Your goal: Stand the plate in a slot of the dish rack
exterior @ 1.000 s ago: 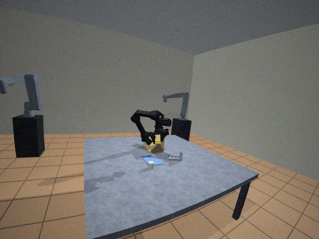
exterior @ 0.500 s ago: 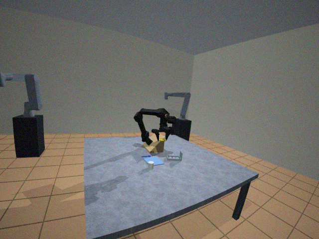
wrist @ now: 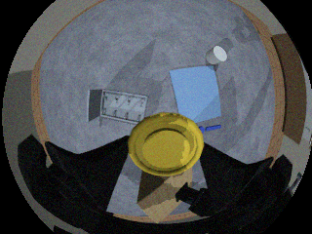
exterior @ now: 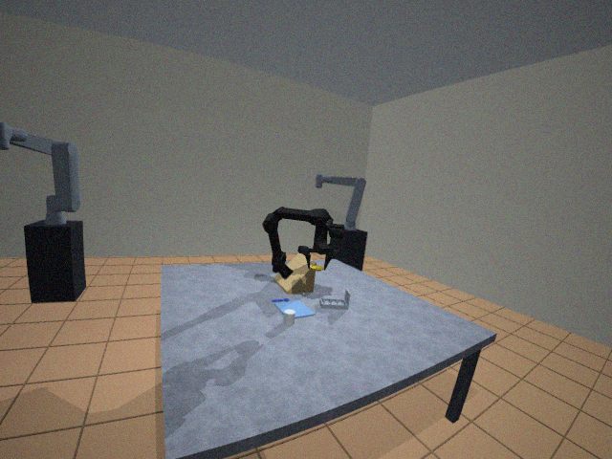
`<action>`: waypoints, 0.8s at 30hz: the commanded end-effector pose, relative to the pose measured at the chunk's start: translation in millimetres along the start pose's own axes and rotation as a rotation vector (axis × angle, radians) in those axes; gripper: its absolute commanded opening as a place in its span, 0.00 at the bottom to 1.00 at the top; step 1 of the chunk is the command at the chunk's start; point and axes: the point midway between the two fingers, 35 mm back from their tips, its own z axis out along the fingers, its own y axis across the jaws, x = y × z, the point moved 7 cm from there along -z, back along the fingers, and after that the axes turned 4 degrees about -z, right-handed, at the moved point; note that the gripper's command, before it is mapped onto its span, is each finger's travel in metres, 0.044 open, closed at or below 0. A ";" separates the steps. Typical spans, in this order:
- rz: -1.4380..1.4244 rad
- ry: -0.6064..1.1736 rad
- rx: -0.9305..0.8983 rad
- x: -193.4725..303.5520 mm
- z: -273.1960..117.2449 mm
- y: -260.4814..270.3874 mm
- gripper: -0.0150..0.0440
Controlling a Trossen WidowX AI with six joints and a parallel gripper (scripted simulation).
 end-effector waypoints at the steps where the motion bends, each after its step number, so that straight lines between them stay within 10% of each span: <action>1: -0.013 0.030 -0.010 1.3 6.3 1.3 0.25; 24: -0.394 0.277 -0.408 -5.2 80.7 -1.2 0.25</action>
